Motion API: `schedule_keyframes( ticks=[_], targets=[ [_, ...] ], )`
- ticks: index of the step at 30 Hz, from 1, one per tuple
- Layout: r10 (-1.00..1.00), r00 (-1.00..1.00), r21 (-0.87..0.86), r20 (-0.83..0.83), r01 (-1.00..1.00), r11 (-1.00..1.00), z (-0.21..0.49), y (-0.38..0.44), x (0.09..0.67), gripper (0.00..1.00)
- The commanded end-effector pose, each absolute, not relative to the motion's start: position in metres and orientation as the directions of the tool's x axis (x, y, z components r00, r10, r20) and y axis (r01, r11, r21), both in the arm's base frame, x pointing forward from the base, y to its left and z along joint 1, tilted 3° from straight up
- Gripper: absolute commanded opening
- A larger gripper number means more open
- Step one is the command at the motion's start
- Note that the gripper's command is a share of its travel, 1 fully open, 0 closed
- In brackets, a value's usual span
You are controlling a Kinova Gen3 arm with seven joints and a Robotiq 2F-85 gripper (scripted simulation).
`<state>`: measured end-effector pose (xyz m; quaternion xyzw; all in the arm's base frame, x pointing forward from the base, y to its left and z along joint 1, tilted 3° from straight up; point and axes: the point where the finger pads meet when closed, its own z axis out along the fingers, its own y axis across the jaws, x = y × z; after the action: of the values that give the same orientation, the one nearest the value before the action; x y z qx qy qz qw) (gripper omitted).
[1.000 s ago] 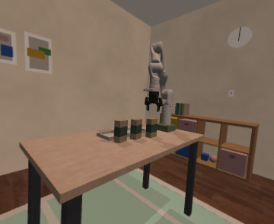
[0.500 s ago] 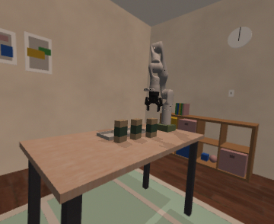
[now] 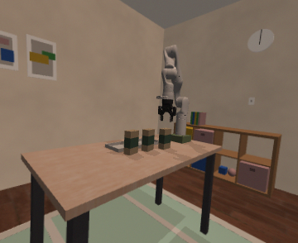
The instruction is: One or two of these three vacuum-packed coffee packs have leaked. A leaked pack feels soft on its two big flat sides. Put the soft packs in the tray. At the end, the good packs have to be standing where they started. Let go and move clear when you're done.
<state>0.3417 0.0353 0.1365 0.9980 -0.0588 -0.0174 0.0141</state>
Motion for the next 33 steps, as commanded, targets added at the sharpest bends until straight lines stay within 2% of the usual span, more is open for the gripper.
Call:
schedule_keyframes(
  ticks=[1,33],
  targets=[
    [-0.118,0.993,0.03,-0.032,-0.117,-0.993,0.137,0.035,0.342,0.81],
    [-0.119,0.992,0.035,-0.029,-0.118,-0.992,0.097,0.034,0.341,0.81]
  ],
)
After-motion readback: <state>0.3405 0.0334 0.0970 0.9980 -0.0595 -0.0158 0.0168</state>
